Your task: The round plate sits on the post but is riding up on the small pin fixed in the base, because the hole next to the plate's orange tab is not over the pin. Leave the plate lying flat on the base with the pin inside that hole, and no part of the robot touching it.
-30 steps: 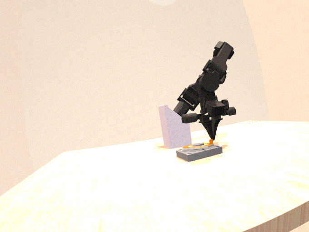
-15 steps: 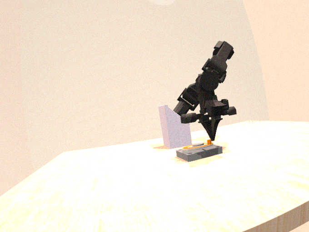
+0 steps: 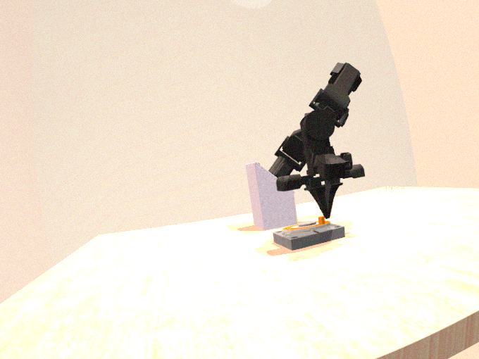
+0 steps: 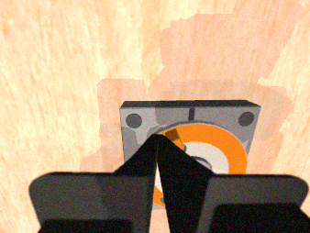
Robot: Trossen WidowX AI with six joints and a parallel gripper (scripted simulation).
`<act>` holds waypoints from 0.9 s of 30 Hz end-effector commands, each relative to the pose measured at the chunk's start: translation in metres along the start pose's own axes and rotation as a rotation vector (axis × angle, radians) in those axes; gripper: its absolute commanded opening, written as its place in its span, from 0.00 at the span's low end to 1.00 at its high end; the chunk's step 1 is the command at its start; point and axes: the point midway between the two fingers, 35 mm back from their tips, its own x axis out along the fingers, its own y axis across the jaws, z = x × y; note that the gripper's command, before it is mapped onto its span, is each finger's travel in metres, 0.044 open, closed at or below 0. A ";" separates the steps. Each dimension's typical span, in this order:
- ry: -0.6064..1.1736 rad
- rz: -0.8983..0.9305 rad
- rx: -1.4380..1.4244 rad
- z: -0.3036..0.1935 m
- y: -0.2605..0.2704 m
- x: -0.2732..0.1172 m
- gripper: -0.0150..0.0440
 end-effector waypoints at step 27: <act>0.005 -0.006 0.004 0.008 -0.018 -0.011 0.25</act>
